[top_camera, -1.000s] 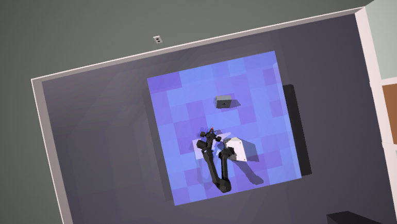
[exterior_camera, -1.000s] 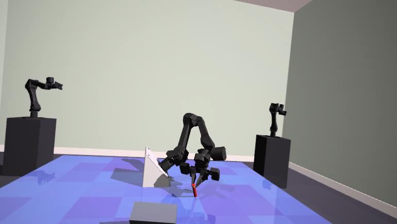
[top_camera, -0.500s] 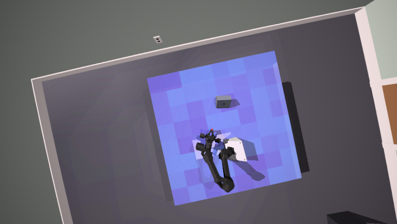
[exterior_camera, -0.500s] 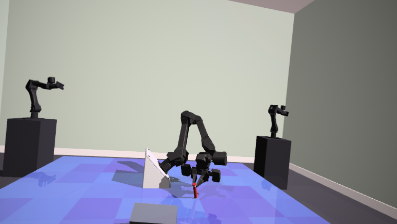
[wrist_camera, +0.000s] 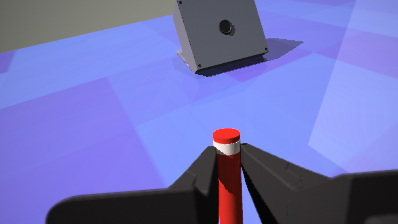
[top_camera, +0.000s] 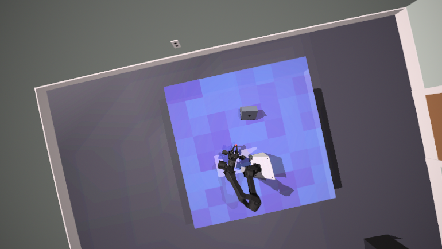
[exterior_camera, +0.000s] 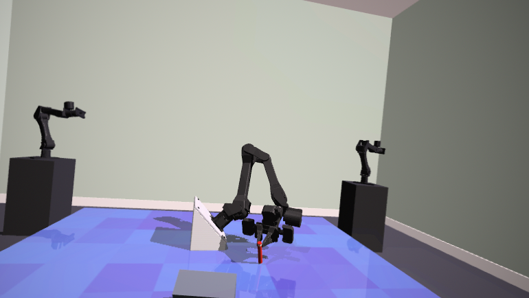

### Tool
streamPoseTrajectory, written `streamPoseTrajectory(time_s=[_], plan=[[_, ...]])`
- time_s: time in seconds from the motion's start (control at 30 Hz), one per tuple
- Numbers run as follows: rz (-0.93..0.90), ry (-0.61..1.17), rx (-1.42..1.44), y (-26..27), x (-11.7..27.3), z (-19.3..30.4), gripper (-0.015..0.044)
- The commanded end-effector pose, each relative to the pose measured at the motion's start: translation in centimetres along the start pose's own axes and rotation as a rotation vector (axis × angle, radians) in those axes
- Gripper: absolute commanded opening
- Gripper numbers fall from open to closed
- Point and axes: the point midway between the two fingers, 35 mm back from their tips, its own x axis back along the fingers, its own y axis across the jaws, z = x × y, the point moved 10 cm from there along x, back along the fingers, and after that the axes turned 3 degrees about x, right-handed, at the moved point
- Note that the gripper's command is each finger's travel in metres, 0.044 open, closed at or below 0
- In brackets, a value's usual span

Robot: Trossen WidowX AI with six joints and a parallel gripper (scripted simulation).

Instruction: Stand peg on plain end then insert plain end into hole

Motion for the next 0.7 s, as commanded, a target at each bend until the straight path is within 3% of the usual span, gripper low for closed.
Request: streamPoseTrajectory(time_s=[0.0, 0.67], plan=[[0.007, -0.032, 0.002, 0.1, 0.1, 0.4, 0.0049], [0.016, -0.175, 0.001, 0.1, 0.9, 2.5, 0.0049]])
